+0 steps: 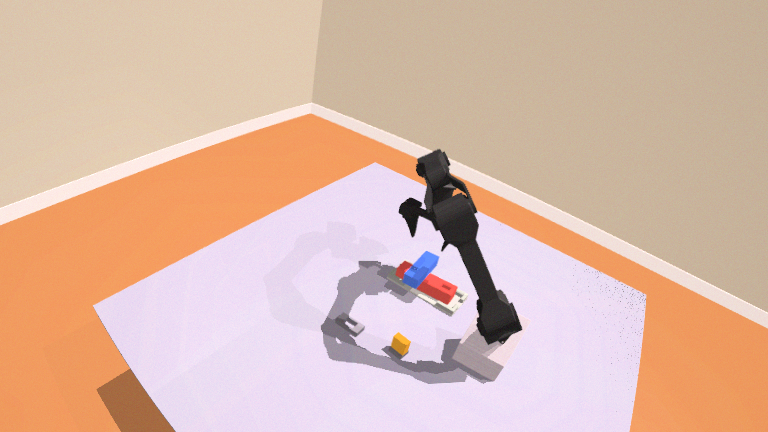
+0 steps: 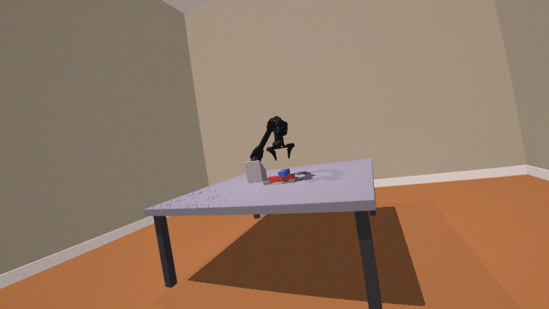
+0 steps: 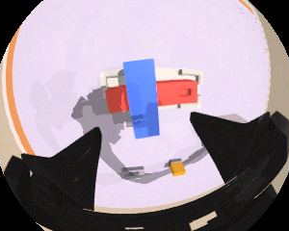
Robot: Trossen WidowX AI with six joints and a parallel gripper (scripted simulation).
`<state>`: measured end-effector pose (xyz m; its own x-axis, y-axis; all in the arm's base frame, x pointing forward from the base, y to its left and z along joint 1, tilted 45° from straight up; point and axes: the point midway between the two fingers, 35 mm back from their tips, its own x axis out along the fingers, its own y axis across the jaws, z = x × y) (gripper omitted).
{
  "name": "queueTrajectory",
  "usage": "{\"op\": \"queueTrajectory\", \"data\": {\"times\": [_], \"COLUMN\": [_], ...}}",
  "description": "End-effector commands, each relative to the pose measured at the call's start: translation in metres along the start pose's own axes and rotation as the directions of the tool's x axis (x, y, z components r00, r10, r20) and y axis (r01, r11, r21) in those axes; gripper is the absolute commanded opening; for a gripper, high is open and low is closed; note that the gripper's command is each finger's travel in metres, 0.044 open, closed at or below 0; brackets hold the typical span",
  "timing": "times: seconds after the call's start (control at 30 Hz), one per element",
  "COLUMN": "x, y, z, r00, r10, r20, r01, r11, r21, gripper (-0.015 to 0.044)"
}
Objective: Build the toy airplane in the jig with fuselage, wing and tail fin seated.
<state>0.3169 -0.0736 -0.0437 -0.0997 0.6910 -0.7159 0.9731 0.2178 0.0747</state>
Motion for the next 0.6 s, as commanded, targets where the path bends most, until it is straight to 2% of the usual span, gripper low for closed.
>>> {"op": "queueTrajectory", "data": {"times": [0.0,0.13,0.3,0.4,0.43,0.57], "x": [0.0023,0.0011,-0.0003,-0.0011,-0.0013,-0.0013], "y": [-0.001,-0.0004,0.0004,0.0009,0.001,0.001], "z": [0.0013,0.0013,0.0014,0.0014,0.0014,0.0014], "r00": [1.0,1.0,1.0,1.0,1.0,1.0], "r10": [-0.011,-0.011,-0.011,-0.011,-0.011,-0.011], "r20": [-0.005,-0.005,-0.005,-0.005,-0.005,-0.005], "r01": [0.011,0.007,0.002,-0.002,-0.002,-0.003], "r11": [0.991,0.861,0.513,0.253,0.205,0.188], "r21": [-0.133,-0.508,-0.858,-0.967,-0.979,-0.982], "gripper": [0.044,0.044,0.044,0.044,0.044,0.044]}}
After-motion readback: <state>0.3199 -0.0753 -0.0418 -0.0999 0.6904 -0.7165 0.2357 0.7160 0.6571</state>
